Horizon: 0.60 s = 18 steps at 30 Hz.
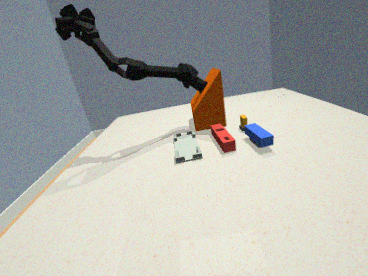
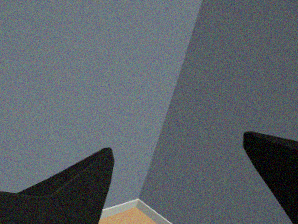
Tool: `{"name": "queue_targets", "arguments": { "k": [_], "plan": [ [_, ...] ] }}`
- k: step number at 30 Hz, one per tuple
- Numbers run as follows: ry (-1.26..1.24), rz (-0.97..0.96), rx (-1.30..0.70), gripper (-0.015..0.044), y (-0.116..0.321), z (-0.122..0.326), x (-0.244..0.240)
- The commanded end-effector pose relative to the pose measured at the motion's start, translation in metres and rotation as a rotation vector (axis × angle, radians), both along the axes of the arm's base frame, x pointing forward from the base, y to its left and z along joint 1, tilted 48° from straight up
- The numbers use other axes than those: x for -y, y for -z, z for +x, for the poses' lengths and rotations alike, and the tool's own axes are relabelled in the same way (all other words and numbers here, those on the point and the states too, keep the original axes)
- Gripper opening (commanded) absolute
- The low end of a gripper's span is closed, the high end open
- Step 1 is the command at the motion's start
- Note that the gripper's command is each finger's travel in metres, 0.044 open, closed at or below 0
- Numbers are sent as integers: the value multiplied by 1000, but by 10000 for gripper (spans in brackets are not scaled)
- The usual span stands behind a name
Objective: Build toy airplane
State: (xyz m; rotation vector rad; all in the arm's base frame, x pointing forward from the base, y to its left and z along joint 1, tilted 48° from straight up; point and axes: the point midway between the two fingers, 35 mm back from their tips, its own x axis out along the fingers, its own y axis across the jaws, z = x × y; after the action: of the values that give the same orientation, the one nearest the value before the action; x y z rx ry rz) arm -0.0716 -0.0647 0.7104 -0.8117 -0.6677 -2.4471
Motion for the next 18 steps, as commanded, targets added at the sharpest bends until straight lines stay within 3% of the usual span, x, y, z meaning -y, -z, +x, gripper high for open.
{"name": "queue_targets", "arguments": {
  "k": [1, 11, 18],
  "plan": [
    [0, 0, 0, 426, 0, 0, 0],
    [314, -181, 136, 440, 25, -80, -102],
    [574, -327, 228, 440, 60, -106, -192]
  ]
}}
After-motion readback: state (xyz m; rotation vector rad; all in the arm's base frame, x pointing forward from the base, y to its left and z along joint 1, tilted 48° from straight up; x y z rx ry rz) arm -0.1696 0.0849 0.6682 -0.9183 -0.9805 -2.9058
